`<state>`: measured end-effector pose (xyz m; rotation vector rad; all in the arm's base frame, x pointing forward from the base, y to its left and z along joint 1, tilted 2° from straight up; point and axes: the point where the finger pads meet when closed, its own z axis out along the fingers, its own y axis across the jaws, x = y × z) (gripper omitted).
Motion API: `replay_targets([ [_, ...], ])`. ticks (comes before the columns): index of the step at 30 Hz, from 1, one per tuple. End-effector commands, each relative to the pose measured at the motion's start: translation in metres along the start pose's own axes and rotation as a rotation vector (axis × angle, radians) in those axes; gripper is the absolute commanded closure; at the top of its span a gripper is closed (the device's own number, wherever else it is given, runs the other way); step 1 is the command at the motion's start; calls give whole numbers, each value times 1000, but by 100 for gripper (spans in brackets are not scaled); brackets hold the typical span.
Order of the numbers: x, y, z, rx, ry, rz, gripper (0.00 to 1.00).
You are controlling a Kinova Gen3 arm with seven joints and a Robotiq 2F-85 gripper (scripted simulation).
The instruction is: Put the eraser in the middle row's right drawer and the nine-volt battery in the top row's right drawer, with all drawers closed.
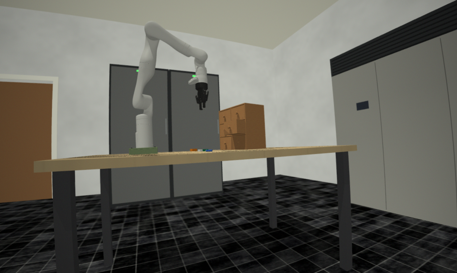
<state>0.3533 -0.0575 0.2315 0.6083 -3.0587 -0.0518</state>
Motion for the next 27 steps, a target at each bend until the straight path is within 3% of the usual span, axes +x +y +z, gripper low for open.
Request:
replay_targets([
  [1, 0, 0, 0, 1, -1, 0, 67],
  [27, -2, 2, 4, -6, -3, 61, 67],
])
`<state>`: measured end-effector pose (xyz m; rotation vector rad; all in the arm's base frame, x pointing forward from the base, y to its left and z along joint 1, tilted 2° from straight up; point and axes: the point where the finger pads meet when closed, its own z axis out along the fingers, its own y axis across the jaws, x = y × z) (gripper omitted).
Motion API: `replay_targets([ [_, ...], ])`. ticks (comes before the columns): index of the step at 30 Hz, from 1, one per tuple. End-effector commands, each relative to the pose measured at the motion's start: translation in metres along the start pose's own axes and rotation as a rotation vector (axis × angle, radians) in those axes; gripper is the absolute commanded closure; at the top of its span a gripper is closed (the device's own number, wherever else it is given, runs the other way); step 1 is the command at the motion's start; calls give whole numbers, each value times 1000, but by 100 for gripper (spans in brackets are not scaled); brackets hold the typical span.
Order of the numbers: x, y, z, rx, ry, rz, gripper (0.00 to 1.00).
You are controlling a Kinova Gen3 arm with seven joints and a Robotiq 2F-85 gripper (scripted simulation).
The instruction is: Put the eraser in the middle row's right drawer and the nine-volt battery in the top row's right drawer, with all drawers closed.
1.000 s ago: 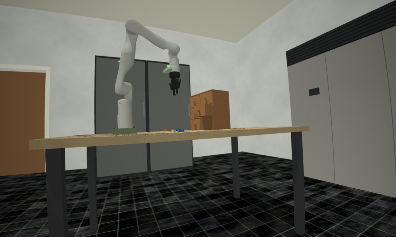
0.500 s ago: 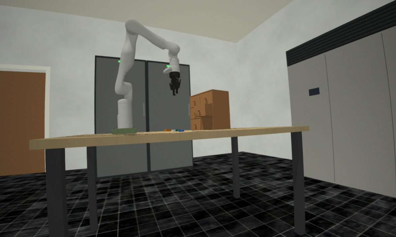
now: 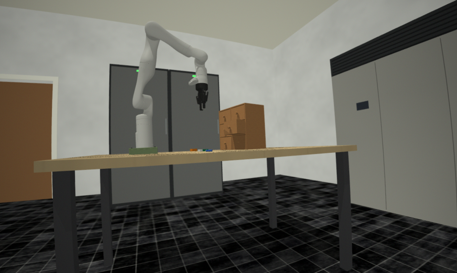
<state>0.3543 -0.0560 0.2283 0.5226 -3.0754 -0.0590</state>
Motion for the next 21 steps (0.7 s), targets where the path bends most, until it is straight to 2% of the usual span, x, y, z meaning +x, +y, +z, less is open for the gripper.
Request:
replay_targets([
  [1, -1, 1, 1, -2, 0, 14, 67],
  [10, -3, 4, 7, -11, -2, 98, 67],
  [21, -9, 12, 22, -33, -1, 308, 67],
])
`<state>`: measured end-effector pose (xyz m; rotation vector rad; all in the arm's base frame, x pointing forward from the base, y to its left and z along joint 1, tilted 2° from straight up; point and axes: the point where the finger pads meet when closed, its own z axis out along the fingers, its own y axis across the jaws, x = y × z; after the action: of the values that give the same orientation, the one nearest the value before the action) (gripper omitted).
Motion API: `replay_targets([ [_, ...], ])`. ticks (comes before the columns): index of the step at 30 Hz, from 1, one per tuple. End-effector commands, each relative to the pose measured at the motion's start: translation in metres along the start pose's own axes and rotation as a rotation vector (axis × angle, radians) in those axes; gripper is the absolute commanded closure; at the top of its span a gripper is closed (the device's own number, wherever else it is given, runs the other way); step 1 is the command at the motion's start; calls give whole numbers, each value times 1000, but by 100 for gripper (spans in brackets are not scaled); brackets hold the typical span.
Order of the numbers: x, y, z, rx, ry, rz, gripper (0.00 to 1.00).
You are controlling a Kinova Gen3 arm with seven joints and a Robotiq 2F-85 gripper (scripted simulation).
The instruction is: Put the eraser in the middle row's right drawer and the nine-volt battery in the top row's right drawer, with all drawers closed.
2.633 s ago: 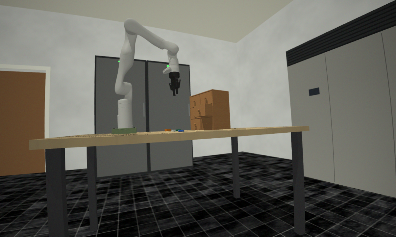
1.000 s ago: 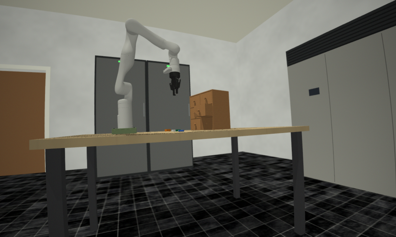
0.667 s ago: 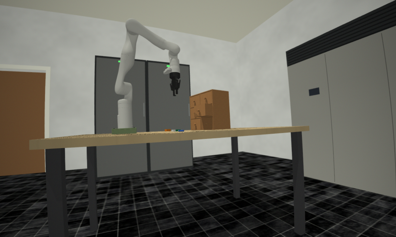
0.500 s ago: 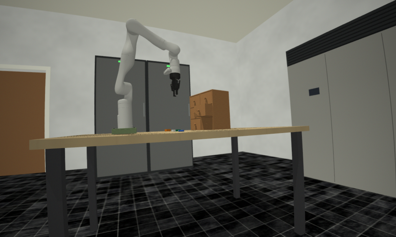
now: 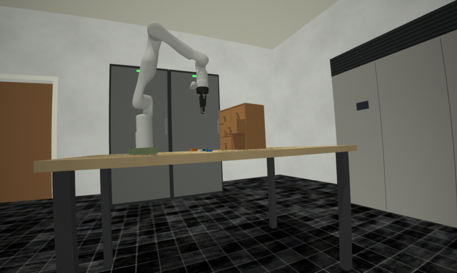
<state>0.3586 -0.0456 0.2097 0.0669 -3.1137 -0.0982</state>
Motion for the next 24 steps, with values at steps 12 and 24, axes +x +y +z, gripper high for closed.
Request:
replay_targets([
  [12, -4, 14, 23, -25, 11, 288, 67],
  [24, -6, 25, 46, -40, 25, 625, 67],
])
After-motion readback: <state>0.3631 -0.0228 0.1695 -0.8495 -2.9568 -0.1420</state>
